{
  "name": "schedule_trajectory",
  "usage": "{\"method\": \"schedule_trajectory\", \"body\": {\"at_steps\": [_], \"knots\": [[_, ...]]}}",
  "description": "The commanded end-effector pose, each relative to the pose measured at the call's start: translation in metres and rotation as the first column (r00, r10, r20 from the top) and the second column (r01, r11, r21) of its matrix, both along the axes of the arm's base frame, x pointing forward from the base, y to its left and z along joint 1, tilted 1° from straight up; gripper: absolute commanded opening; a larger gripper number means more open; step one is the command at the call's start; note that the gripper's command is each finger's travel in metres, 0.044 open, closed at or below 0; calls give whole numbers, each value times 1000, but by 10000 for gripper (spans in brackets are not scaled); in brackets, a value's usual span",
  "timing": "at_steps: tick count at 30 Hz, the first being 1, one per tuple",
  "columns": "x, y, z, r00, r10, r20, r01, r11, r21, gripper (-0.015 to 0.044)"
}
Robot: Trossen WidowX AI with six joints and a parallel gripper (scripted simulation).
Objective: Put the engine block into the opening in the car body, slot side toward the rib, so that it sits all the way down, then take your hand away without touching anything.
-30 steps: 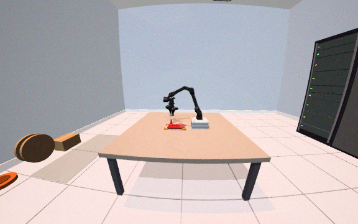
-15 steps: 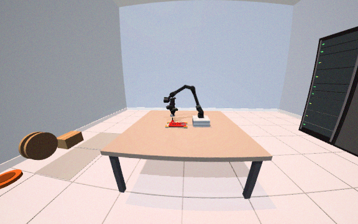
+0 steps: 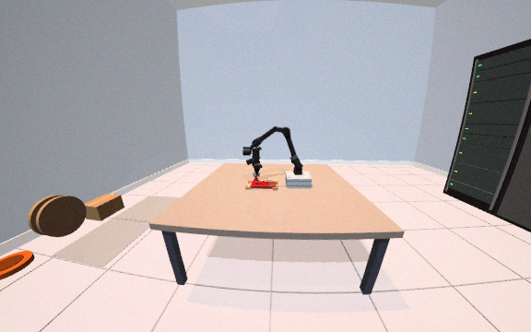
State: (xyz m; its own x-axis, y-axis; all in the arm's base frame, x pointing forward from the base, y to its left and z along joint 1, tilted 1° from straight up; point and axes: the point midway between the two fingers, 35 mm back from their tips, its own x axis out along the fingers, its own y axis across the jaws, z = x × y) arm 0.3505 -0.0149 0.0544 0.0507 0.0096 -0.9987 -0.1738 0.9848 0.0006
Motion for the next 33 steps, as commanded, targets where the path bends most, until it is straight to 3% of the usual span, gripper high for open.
{"method": "schedule_trajectory", "body": {"at_steps": [1,19,25,33], "knots": [[-2,11,-6,998,-63,-5,63,998,1,0],[-11,59,-23,949,-315,-11,315,949,17,0],[-11,59,-23,944,-329,-11,329,944,18,157],[-11,59,-23,935,-353,-12,354,935,19,160]]}}
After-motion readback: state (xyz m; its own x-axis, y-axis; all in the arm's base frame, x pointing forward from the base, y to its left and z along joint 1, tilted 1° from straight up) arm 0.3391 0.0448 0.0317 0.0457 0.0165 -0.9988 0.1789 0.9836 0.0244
